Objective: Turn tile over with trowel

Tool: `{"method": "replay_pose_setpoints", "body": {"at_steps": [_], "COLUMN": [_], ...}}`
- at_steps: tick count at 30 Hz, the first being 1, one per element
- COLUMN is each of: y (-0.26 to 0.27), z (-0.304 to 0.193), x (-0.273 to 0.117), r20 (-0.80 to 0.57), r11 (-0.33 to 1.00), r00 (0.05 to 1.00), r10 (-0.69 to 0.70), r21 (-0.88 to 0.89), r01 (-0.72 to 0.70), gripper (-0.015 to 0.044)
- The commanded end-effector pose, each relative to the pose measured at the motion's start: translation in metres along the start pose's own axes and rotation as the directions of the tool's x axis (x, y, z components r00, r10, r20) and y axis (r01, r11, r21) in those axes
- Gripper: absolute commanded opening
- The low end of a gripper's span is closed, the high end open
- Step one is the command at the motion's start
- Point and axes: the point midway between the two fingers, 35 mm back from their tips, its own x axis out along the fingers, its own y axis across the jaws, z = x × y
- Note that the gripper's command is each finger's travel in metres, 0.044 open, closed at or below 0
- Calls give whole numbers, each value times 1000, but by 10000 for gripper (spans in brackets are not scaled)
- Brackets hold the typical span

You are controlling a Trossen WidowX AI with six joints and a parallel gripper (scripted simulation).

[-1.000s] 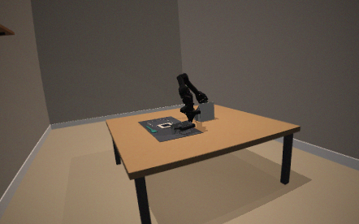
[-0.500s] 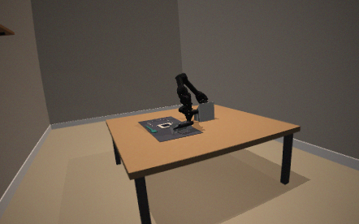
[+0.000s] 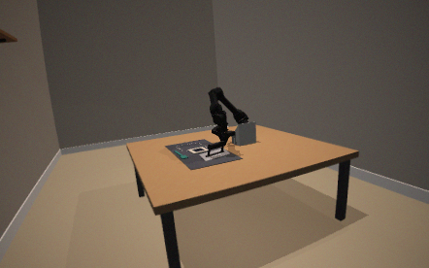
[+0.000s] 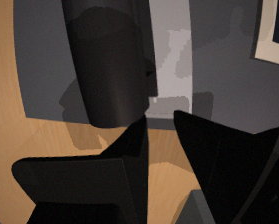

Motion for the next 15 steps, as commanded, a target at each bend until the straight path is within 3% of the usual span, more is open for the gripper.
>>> {"method": "replay_pose_setpoints", "body": {"at_steps": [1, 15], "y": [0, 44], "z": [0, 2], "x": [0, -11], "r20": [0, 2], "r11": [1000, 1000], "r00": [1000, 1000], "r10": [0, 5], "r21": [0, -4], "r01": [0, -5], "gripper": [100, 100]}}
